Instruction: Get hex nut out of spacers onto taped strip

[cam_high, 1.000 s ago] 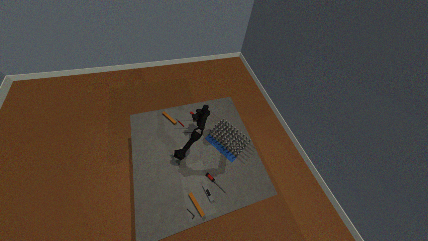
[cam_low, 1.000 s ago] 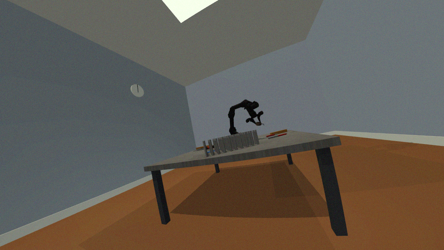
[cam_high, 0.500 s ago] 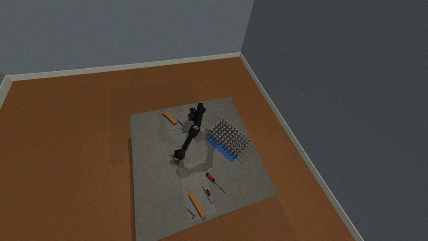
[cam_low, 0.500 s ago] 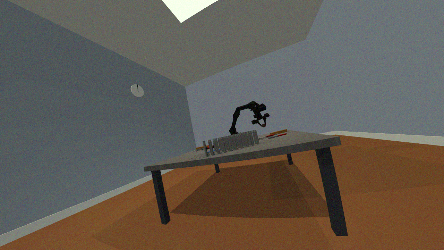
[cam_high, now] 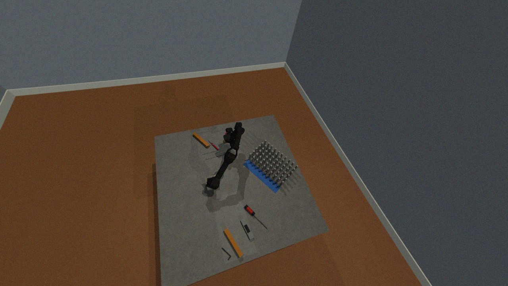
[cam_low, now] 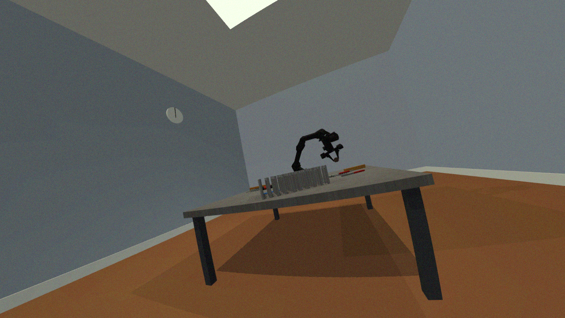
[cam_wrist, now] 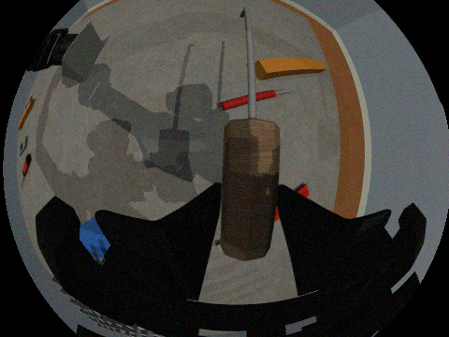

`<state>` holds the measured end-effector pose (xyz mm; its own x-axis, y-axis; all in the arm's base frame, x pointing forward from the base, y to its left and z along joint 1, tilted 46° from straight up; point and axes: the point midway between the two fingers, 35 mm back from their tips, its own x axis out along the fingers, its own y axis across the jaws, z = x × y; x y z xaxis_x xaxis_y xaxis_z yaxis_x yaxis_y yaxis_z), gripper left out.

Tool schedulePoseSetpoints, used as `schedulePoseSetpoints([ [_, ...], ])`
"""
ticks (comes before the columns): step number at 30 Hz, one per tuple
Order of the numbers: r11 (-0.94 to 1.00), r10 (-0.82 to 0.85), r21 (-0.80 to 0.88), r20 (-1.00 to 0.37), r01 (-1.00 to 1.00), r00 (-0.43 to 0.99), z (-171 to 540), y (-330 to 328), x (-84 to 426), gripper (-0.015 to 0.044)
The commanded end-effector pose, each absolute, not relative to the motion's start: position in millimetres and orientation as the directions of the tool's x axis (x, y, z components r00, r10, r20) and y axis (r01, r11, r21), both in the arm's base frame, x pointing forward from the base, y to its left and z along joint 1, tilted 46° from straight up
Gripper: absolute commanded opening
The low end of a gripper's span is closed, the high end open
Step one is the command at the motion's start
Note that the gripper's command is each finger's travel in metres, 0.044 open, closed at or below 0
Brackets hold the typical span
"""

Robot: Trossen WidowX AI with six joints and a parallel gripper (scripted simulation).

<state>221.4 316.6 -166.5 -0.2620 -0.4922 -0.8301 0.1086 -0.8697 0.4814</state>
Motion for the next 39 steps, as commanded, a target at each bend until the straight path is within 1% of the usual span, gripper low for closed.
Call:
schedulePoseSetpoints([
  [1,-0.870,-0.492,0.479,-0.829,0.116,-0.266,-169.5,314.6,220.8,0.0000],
  [39,-0.870,-0.492,0.479,-0.829,0.115,-0.266,-192.4,295.1,226.9,0.0000],
])
